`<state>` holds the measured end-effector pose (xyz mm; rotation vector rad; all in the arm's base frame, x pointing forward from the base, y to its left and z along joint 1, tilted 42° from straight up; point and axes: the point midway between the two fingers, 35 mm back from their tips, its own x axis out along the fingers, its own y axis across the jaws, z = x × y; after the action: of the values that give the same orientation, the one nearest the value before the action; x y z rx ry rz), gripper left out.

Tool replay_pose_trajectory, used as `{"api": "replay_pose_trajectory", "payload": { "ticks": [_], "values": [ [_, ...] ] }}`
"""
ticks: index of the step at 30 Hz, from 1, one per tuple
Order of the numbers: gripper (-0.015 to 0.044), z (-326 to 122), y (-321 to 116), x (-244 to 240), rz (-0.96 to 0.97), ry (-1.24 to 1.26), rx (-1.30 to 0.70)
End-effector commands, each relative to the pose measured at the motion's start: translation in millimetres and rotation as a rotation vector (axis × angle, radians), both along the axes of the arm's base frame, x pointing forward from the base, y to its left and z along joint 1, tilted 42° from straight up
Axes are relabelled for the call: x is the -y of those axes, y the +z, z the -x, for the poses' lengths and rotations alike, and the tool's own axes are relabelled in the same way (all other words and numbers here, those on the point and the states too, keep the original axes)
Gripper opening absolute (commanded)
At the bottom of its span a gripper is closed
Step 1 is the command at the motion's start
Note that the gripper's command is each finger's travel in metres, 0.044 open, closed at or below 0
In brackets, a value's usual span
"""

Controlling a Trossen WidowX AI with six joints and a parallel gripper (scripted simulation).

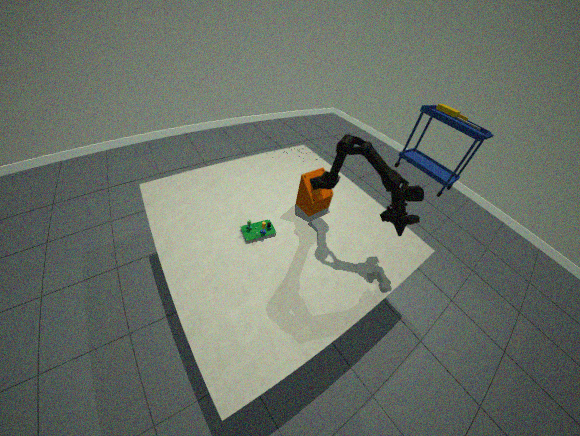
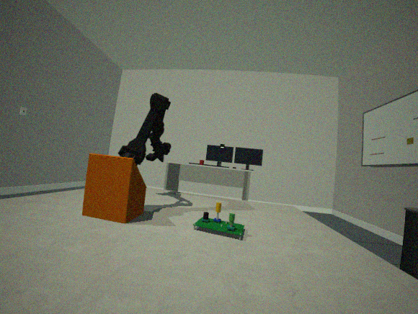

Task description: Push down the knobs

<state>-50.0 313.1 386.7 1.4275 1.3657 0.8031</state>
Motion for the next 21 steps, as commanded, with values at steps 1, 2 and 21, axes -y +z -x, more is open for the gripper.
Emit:
{"api": "replay_pose_trajectory", "payload": {
  "ticks": [1,2,21],
  "values": [
    [0.0000,-17,-14,-13,0.053,-0.044,-0.014],
    [0.0000,-22,-17,-16,0.067,-0.056,-0.018],
    [0.0000,-125,-81,-44,0.271,-0.291,-0.137]
  ]
}}
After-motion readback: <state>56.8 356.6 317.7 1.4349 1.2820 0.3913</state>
